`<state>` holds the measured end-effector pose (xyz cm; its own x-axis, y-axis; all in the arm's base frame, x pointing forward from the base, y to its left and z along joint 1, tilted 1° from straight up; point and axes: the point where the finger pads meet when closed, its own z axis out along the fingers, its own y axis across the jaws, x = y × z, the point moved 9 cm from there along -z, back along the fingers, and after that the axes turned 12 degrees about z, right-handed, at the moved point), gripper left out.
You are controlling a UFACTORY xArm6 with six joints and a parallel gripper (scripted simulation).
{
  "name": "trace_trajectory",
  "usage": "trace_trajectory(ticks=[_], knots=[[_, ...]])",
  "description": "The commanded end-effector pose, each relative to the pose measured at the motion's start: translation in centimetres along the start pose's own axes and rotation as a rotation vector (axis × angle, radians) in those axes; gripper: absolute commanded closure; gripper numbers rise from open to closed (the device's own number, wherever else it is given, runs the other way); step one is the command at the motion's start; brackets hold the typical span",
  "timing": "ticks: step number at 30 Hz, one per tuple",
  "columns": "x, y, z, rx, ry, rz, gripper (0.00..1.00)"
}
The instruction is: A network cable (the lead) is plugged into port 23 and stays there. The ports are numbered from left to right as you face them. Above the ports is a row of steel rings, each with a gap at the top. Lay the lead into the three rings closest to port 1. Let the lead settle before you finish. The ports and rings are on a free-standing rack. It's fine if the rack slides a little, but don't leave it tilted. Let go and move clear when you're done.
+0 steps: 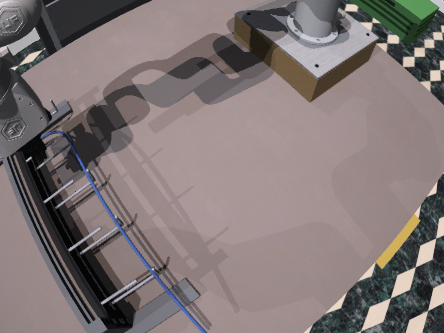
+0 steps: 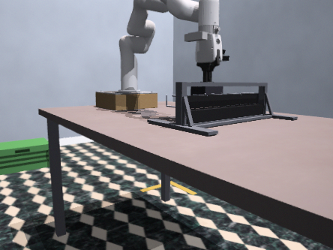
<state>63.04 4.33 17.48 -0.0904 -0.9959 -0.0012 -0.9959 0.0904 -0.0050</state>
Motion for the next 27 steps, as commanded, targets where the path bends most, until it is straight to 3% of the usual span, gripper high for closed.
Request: trace_trajectory(ticks=[1, 27], knots=[[-0.02, -0.10, -0.27, 0.006, -0.001, 0.000, 1.00], [-0.02, -0.10, -0.27, 0.006, -0.001, 0.000, 1.00]])
